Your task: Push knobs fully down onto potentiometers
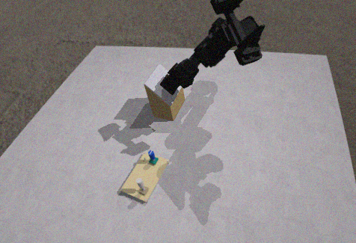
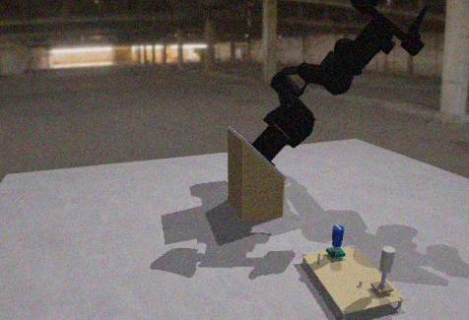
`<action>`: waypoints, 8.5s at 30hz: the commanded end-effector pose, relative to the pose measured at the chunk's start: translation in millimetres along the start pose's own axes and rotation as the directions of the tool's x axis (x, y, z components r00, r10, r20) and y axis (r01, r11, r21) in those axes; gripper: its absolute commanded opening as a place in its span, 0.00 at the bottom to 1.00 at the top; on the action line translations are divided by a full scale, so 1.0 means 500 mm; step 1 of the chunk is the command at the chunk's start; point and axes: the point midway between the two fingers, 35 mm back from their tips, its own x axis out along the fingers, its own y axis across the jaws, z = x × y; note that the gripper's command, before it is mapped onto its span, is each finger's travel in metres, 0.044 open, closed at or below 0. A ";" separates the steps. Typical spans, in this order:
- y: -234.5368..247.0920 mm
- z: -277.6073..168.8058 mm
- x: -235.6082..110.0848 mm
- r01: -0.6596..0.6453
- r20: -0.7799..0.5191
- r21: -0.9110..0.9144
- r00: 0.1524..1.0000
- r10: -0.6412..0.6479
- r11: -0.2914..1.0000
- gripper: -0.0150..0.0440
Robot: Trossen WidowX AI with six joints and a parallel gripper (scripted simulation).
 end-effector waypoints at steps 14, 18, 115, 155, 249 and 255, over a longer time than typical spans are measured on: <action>0.123 -0.173 0.024 -0.287 -0.314 -0.023 0.911 0.266 0.958 0.31; 0.158 -0.230 0.015 -0.371 -0.410 0.002 0.847 0.339 0.929 0.25; 0.351 -0.504 -0.671 0.492 0.136 0.745 -0.773 0.620 0.450 0.25; 0.375 -0.498 -0.701 0.493 0.137 0.745 -0.772 0.620 0.450 0.25; 0.387 -0.495 -0.717 0.493 0.137 0.745 -0.772 0.621 0.449 0.25; 0.389 -0.495 -0.718 0.493 0.137 0.745 -0.772 0.621 0.449 0.25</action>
